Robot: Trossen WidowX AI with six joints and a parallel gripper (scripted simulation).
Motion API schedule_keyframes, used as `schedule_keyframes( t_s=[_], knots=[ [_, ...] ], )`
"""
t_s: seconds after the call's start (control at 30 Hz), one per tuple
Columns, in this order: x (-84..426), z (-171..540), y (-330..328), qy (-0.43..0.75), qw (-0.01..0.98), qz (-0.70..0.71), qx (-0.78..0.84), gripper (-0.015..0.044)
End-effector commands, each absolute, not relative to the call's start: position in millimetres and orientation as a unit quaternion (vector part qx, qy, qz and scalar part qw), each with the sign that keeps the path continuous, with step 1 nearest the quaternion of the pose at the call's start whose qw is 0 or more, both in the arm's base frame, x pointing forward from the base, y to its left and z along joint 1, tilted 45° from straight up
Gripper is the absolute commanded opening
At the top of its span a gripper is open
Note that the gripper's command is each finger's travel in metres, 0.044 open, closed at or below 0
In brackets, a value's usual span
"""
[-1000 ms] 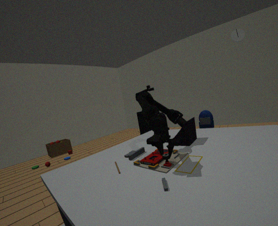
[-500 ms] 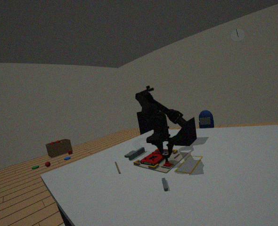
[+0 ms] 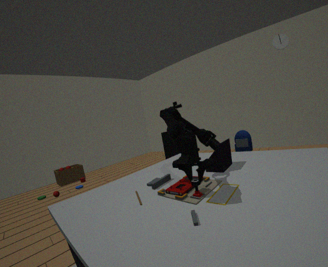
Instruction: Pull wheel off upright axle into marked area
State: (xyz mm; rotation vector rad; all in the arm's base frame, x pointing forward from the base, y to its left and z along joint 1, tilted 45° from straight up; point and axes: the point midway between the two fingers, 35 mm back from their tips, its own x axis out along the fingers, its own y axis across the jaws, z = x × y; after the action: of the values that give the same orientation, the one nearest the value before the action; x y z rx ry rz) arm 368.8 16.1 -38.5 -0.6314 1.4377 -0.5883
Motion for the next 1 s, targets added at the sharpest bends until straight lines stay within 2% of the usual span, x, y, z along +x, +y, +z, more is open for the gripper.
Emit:
schedule_keyframes(
  t_s=[0.0, 0.53, 0.97],
  knots=[
    [369, -37, 19, 0.637, 0.670, -0.260, -0.279, 0.0000],
    [363, -11, 44, 0.637, 0.670, -0.259, -0.278, 0.0000],
    [339, -48, 75, 0.640, 0.669, -0.255, -0.278, 0.0000]
  ],
)
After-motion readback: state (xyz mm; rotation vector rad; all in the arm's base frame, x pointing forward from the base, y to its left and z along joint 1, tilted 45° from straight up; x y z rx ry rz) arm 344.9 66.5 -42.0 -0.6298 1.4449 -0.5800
